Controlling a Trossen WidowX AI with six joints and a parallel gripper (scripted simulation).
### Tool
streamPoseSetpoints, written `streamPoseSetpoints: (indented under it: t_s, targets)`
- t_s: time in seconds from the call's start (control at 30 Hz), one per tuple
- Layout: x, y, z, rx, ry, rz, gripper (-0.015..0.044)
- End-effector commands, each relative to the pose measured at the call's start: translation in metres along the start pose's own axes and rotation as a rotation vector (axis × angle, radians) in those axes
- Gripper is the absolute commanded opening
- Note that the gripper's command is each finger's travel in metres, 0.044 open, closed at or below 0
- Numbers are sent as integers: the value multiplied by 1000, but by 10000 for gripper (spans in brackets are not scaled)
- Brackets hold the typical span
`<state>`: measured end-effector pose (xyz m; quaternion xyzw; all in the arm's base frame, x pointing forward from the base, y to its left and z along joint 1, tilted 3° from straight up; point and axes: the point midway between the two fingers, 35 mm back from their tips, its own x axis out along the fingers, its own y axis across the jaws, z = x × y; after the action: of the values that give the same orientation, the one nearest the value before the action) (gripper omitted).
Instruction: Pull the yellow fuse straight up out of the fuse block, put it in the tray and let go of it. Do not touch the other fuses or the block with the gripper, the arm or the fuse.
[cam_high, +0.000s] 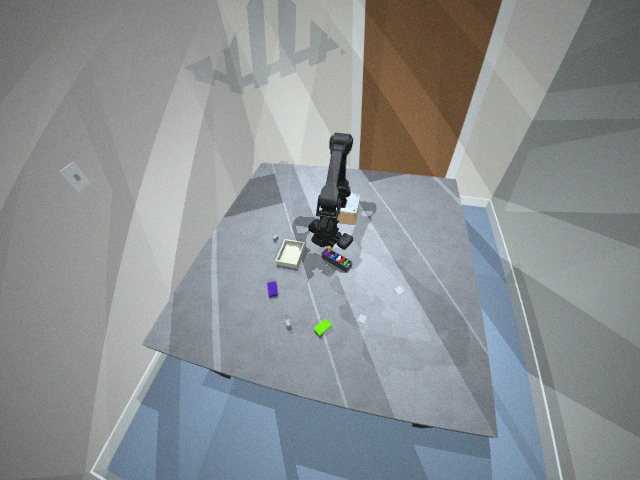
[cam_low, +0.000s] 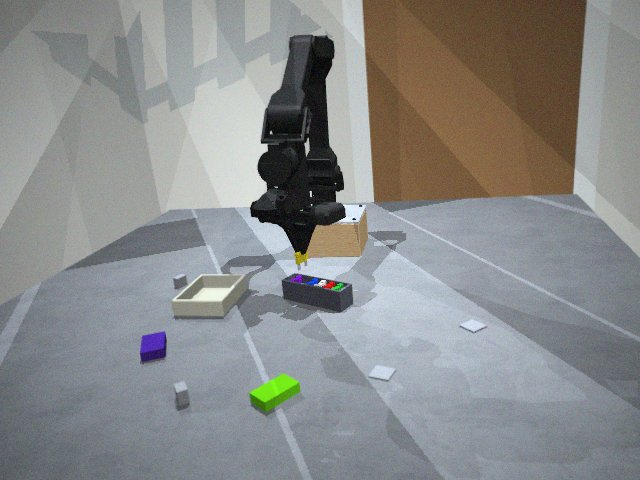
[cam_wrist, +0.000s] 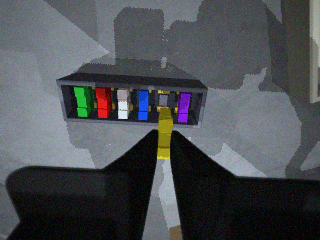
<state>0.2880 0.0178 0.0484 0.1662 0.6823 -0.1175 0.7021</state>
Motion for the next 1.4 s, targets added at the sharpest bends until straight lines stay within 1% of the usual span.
streamPoseSetpoints:
  t_s: [0.0,0.53,1.03,1.37]
  targets:
    - [-3,-5,6,-4,-4,-3,0]
    - [-5,-79,61,-4,-9,-13,0]
    - [-6,-165,91,-4,-12,-20,0]
    - [0,-170,92,-4,-12,-20,0]
